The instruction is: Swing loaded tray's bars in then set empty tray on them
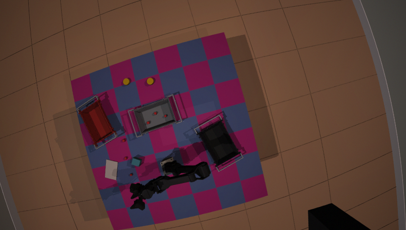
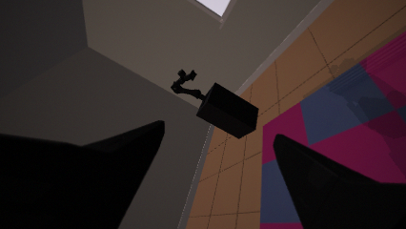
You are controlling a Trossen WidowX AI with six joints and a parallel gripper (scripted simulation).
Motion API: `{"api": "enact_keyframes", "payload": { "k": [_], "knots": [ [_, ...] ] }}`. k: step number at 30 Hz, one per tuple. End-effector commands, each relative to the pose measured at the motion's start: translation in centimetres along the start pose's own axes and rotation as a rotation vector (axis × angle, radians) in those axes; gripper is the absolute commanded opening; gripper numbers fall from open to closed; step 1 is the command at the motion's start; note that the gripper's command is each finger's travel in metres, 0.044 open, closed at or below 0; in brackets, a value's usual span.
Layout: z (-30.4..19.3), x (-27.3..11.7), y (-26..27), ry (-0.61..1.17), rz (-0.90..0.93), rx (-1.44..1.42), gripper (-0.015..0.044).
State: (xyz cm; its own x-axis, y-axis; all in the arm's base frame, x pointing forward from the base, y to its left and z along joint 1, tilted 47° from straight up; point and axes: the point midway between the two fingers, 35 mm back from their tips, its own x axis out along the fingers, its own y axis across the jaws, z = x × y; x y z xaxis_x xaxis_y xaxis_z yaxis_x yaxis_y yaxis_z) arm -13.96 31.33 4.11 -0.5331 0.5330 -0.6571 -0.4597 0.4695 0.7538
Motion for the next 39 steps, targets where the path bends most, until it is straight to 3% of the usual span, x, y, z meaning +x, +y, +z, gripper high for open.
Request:
{"api": "enact_keyframes", "payload": {
  "k": [1, 8, 12, 18, 26, 33, 39],
  "knots": [
    [0.0, 0.0, 0.0, 0.000, 0.000, 0.000, 0.0374],
    [0.3, 0.1, -0.1, -0.006, -0.008, 0.004, 0.0190],
    [5.9, 0.6, -1.9, -0.126, -0.161, 0.077, 0.0085],
    [14.9, -0.6, -7.0, -0.287, -0.450, 0.211, 0.0084],
    [23.2, -5.4, -15.3, -0.396, -0.790, 0.401, 0.0084],
    [27.3, -11.2, -23.5, -0.388, -1.062, 0.538, 0.0084],
    [28.0, -16.5, -29.7, -0.263, -1.322, 0.615, 0.0084]
  ]
}}
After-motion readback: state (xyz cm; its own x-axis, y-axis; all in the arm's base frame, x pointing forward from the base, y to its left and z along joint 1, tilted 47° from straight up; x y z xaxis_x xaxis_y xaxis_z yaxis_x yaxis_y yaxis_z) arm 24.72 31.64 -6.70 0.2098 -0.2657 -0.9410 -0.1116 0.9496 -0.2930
